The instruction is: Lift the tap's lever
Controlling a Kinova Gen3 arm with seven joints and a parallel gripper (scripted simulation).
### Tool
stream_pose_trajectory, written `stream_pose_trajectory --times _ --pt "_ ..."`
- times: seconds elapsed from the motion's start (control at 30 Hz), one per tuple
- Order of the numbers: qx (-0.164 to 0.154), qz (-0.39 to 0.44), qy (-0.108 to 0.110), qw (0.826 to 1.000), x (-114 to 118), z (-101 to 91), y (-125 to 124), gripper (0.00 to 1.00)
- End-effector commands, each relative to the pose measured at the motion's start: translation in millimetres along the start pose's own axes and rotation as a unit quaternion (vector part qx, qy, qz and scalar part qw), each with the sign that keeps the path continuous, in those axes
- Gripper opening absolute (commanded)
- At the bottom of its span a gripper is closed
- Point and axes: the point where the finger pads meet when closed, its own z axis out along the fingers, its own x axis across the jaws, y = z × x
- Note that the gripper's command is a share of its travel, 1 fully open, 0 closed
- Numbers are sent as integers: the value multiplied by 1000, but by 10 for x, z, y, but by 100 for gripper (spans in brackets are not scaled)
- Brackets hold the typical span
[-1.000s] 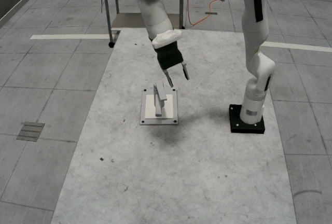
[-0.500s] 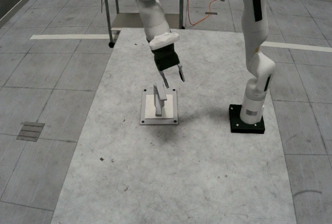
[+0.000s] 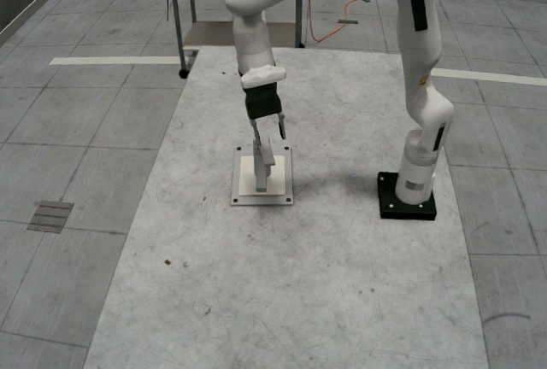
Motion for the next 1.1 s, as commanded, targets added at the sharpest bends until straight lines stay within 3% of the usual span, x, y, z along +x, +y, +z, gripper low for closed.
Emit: stream_pose_trajectory --times 0.0,0.1,0.3,0.53,0.57,1.07 --pt "-8 8 28 1000 22 241 338 100" --pt "-15 14 40 999 -7 383 545 100" --pt "-23 18 50 998 -48 505 724 100" --pt "-26 20 54 998 -69 555 798 100" --pt "-26 20 54 998 -69 555 798 0" --pt "-26 20 54 998 -69 555 798 0"
